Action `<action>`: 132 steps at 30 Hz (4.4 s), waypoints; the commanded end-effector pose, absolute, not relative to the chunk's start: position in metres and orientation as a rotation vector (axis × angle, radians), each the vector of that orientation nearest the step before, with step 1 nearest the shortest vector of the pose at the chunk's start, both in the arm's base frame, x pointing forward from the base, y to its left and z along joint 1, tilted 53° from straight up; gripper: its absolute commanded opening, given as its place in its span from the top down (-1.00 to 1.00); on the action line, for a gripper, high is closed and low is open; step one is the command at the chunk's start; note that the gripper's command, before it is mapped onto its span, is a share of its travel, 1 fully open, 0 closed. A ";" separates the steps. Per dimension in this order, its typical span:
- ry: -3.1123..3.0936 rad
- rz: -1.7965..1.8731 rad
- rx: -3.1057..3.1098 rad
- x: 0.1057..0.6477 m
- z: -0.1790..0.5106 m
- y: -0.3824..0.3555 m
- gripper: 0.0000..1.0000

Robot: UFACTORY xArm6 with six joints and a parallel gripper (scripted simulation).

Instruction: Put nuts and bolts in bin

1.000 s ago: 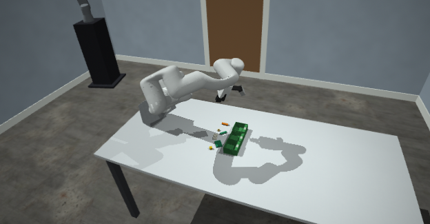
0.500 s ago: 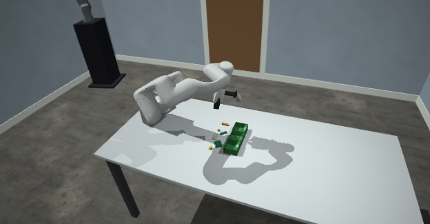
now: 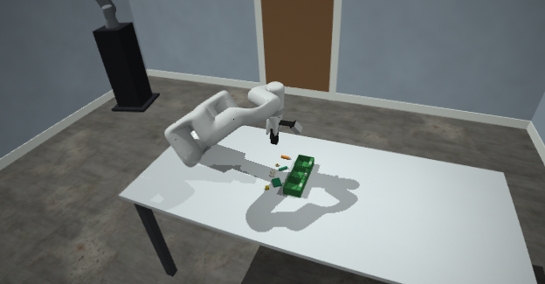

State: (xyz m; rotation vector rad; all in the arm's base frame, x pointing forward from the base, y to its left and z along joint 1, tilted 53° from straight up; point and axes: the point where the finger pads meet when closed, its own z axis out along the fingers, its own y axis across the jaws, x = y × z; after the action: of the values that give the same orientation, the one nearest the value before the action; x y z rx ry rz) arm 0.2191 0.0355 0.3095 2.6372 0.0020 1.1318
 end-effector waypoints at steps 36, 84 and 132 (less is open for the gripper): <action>-0.130 1.313 2.434 0.330 0.322 -0.036 0.85; -0.082 1.239 2.598 0.391 0.320 -0.062 0.85; -0.082 1.239 2.598 0.420 0.297 -0.072 0.85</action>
State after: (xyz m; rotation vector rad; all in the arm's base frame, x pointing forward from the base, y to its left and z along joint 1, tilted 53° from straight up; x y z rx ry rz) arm 0.4199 -0.0722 0.2954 2.6001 -0.0824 1.2354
